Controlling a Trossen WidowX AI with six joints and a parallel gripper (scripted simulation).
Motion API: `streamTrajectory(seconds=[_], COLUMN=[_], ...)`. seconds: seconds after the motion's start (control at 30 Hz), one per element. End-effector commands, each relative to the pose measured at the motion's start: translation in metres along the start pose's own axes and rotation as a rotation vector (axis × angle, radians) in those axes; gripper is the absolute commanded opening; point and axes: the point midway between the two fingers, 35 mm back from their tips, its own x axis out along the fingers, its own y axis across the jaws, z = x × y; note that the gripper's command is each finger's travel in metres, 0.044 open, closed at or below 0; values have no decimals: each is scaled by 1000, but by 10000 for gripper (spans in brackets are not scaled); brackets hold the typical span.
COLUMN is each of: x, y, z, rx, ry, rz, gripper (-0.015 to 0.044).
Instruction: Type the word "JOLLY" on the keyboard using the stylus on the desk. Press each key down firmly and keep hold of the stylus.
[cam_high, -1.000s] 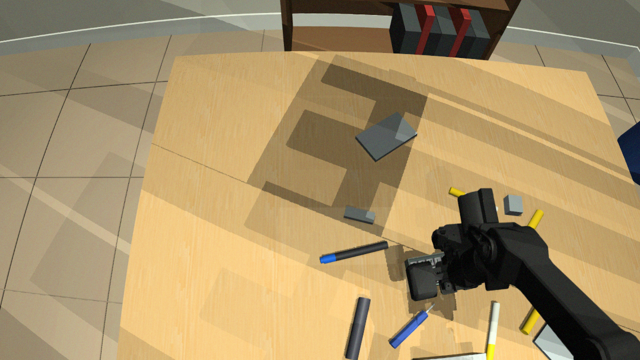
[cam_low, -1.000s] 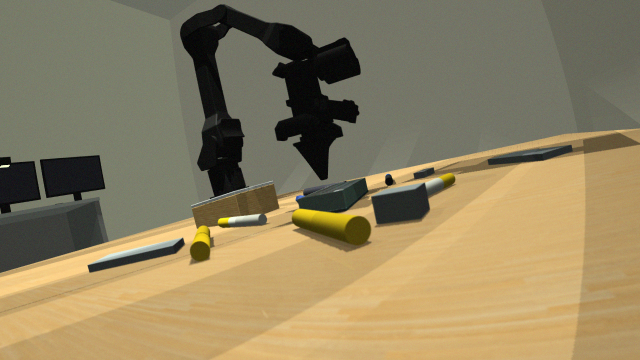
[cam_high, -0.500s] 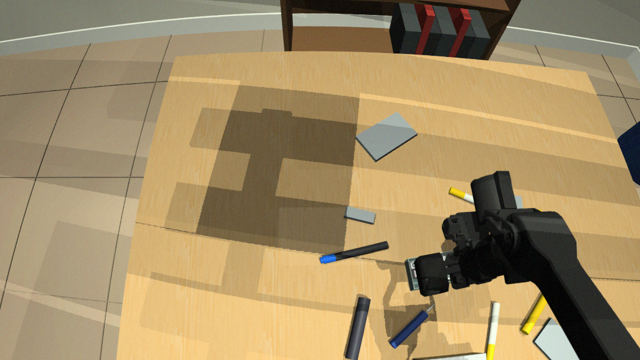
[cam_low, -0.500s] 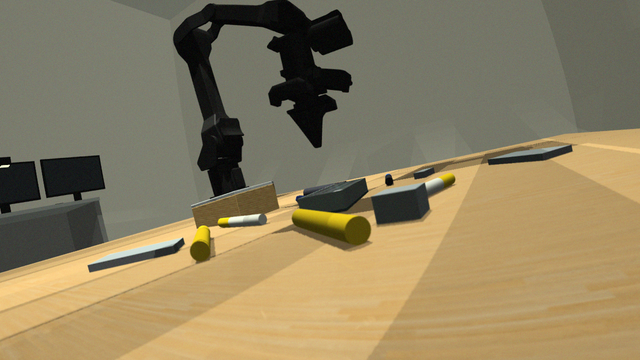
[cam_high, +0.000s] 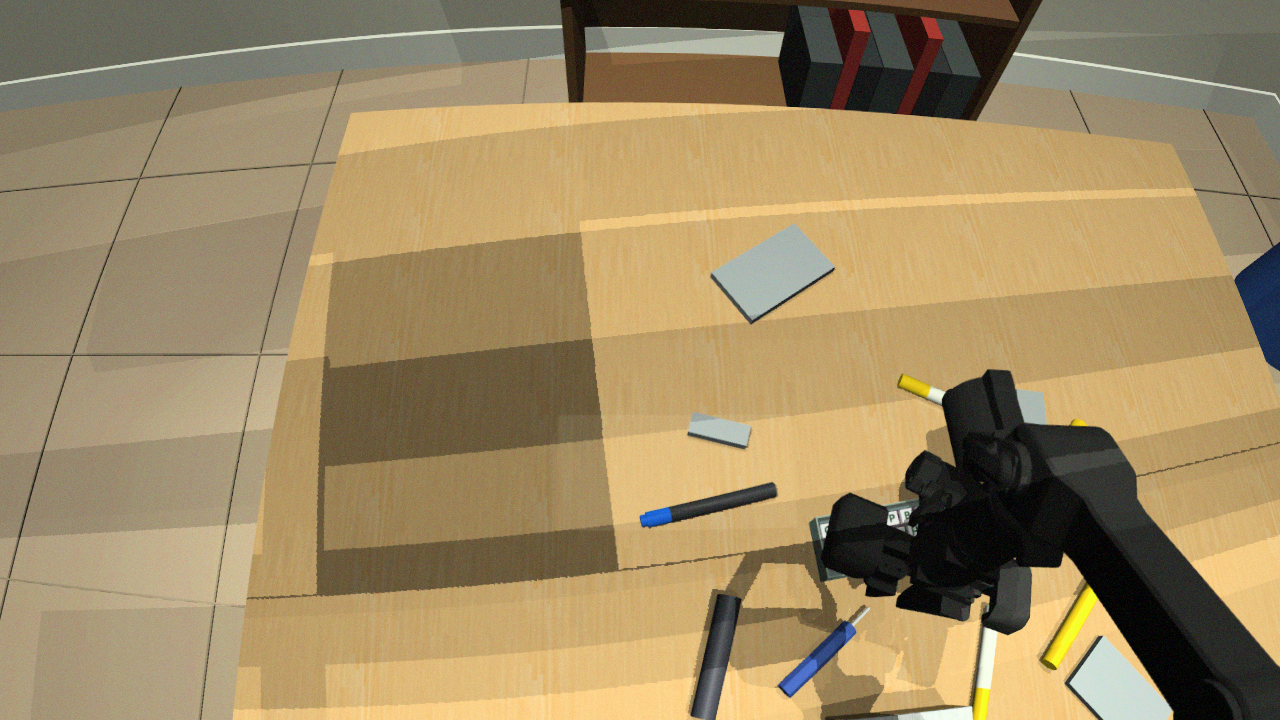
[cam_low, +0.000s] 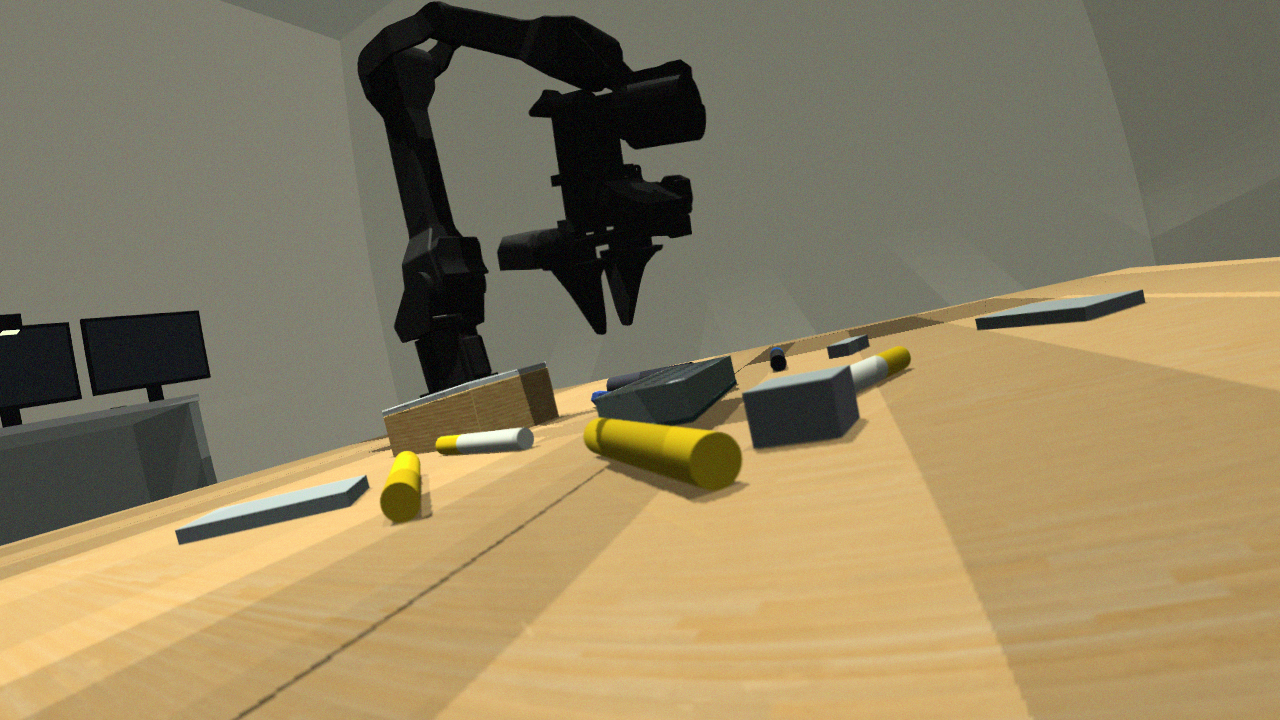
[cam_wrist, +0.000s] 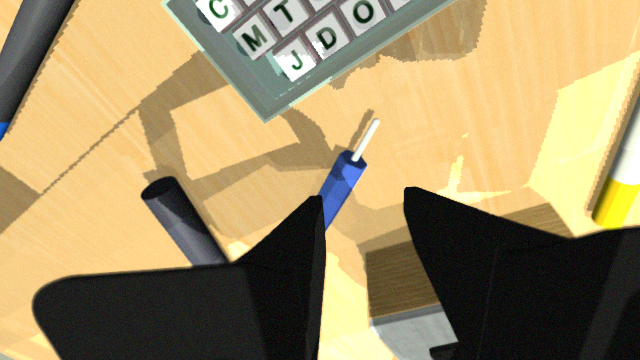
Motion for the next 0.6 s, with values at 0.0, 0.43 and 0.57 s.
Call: streamTrajectory(seconds=[0.0,0.43,0.57], x=[20,20,23], y=[3,3,3], z=[-30,-29,-28], rx=[489,489,489], ry=[251,251,251], rz=[82,82,82], gripper=[150,150,150])
